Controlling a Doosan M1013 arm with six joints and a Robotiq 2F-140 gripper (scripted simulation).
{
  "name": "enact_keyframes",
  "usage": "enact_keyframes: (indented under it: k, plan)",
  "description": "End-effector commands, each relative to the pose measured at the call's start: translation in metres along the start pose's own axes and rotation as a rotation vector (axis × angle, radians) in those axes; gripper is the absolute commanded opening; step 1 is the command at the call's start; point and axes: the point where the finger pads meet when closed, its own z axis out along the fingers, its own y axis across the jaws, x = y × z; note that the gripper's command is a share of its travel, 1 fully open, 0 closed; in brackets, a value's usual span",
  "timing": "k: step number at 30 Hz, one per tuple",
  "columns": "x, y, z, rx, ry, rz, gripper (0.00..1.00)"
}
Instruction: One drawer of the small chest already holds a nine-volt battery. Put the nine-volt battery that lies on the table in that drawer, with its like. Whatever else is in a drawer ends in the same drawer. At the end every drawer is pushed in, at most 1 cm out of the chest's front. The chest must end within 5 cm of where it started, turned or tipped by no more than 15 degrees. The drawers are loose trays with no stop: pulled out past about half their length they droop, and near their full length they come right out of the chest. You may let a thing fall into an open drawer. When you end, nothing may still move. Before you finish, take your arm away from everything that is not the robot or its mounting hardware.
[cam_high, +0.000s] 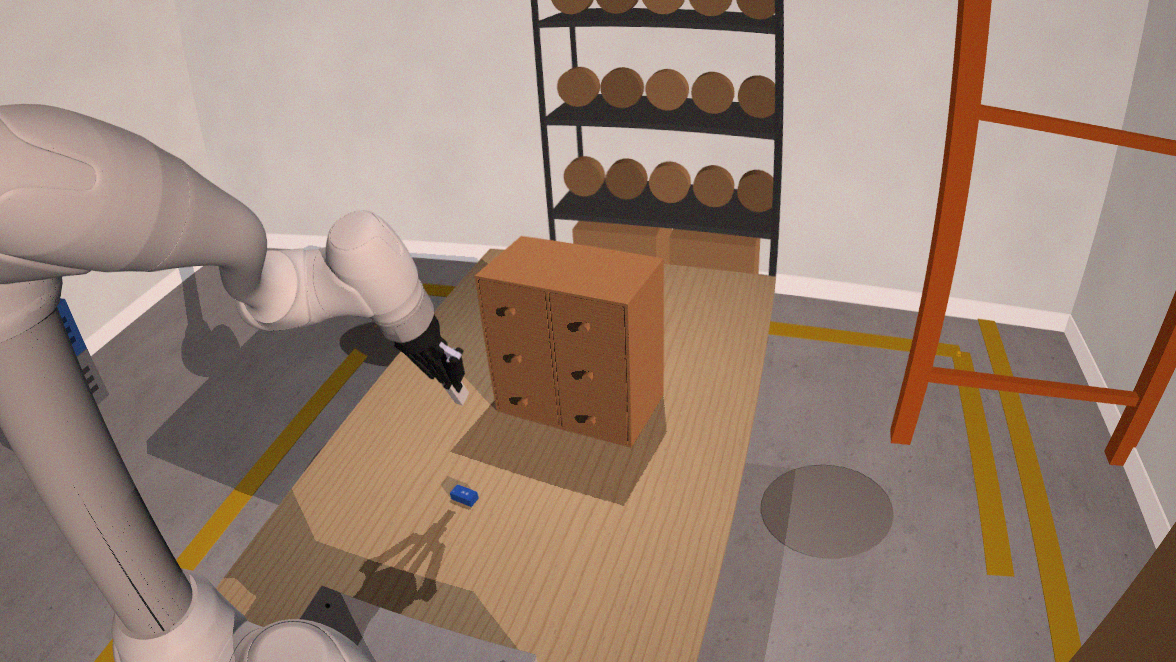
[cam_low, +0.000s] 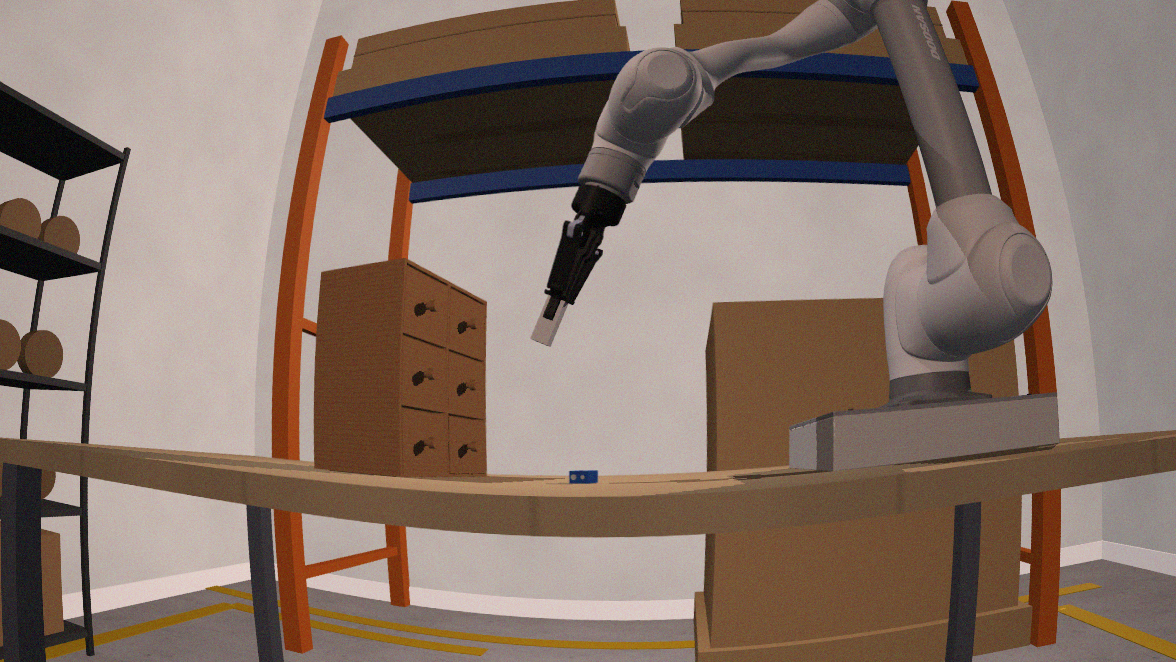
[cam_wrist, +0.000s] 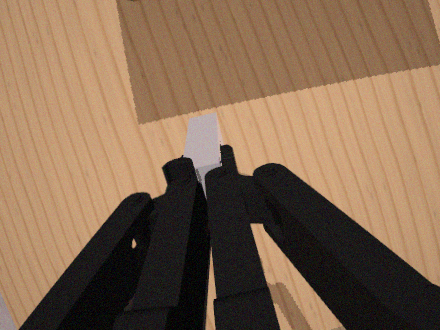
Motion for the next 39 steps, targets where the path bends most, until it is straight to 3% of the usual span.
enact_keyframes:
  k: [1, 7, 22, 29, 39]
  plan:
    - [0.004, 0.003, 0.015, -0.022, 0.142, 0.004, 0.00]
    - [0.010, 0.004, 0.027, -0.023, 0.257, 0.004, 0.00]
    - [0.017, 0.004, 0.045, -0.022, 0.414, 0.001, 0.00]
    - [0.022, 0.004, 0.058, -0.023, 0.538, 0.000, 0.00]
    - [0.031, 0.004, 0.078, -0.011, 0.576, -0.010, 0.00]
